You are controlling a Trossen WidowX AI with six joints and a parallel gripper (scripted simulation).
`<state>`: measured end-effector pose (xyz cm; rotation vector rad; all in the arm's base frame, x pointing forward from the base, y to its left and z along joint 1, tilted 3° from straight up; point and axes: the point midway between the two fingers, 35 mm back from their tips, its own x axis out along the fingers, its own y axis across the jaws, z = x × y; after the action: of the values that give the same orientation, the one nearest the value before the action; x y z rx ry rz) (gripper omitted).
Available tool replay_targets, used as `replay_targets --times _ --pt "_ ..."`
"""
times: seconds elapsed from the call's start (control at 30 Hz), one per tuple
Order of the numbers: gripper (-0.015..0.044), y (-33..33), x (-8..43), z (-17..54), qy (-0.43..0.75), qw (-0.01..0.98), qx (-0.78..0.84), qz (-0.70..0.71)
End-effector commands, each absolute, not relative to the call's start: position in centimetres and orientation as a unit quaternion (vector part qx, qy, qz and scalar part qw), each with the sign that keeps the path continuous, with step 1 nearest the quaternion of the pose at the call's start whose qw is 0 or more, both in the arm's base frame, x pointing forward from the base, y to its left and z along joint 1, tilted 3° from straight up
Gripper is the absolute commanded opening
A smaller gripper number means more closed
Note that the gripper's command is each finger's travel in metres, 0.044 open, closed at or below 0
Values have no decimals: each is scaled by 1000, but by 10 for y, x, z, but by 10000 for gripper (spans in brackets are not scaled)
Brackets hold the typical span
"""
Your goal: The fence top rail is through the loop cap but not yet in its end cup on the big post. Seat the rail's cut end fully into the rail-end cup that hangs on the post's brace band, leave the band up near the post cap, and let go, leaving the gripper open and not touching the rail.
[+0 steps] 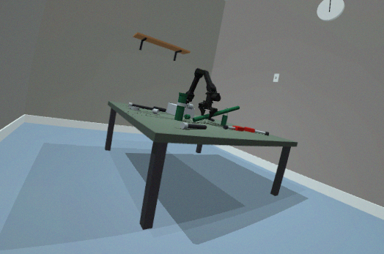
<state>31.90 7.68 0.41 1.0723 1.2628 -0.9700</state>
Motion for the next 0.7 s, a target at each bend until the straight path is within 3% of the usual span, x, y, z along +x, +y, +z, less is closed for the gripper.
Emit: replay_targets --times 0.0,0.1,0.4,0.67 --pt "440 75 317 -3 538 573 456 -418" --pt "440 75 317 -5 538 573 456 -418" --pt "204 75 317 -5 538 573 456 -418" --pt "150 75 317 -5 538 573 456 -418"
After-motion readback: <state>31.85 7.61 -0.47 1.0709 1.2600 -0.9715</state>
